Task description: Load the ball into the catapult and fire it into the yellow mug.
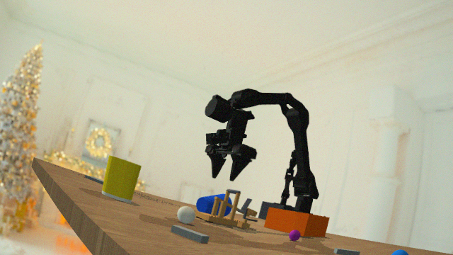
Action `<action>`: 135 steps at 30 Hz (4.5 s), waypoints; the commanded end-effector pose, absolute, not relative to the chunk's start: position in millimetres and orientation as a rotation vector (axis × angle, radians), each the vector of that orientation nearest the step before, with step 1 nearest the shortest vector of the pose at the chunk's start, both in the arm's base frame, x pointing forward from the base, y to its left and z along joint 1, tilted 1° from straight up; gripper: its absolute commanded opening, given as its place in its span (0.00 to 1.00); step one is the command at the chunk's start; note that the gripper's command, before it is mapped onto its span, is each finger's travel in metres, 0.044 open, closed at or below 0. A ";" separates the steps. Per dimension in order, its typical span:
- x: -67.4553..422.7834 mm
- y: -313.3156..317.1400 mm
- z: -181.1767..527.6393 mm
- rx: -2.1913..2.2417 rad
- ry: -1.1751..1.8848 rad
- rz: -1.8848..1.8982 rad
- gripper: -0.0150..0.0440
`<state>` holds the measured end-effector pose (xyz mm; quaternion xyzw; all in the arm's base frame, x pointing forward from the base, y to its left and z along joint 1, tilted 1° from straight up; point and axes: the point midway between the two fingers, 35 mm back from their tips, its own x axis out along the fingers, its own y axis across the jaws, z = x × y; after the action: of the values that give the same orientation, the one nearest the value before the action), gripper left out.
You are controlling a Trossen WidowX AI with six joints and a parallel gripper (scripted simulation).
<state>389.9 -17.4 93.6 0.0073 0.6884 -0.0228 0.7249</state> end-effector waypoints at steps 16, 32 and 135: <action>387.4 -18.1 39.9 0.020 1.538 -0.053 1.00; 388.7 -18.7 13.8 0.020 1.538 -0.053 1.00; 383.7 -17.1 100.3 0.020 1.545 -0.054 1.00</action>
<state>388.1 -17.8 78.0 0.0076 0.6985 -0.0231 0.7152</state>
